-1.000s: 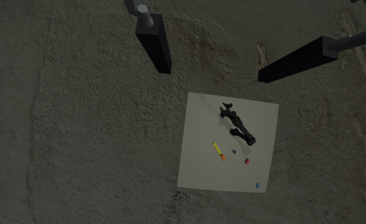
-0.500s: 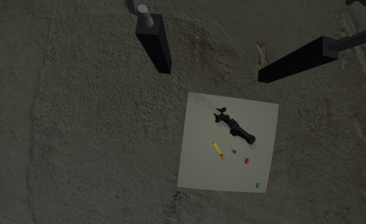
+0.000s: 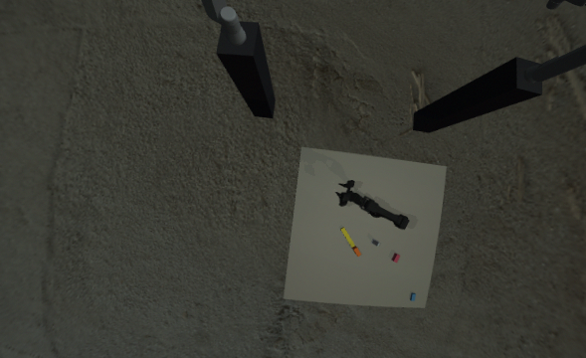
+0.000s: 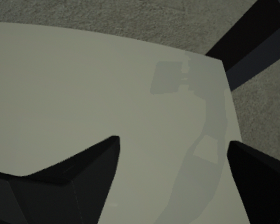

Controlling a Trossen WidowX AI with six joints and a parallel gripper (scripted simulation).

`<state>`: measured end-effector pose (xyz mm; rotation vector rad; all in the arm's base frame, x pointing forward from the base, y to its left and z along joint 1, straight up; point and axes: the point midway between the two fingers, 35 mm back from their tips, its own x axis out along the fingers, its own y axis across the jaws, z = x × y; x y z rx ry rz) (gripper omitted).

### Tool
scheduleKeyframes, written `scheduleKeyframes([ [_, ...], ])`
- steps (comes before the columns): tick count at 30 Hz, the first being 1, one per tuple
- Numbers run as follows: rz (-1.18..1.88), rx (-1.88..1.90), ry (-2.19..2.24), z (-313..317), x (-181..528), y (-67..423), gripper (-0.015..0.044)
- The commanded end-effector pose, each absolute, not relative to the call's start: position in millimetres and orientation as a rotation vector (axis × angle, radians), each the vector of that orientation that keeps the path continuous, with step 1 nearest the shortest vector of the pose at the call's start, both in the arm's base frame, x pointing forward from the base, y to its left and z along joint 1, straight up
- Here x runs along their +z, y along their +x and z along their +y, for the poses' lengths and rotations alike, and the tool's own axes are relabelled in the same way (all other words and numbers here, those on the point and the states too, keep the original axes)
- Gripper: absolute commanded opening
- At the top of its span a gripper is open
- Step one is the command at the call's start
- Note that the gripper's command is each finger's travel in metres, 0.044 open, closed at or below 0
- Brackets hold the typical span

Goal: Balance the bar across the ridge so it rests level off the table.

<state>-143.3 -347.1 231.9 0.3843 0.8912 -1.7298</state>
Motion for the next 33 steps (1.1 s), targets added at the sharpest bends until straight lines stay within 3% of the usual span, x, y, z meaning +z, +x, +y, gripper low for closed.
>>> scheduleKeyframes([
  [1, 0.842, -1.711, 0.428, -354, 231, -127, 0.0315],
  [33, 0.618, -1.499, 0.803, -363, 207, 37, 0.0315],
])
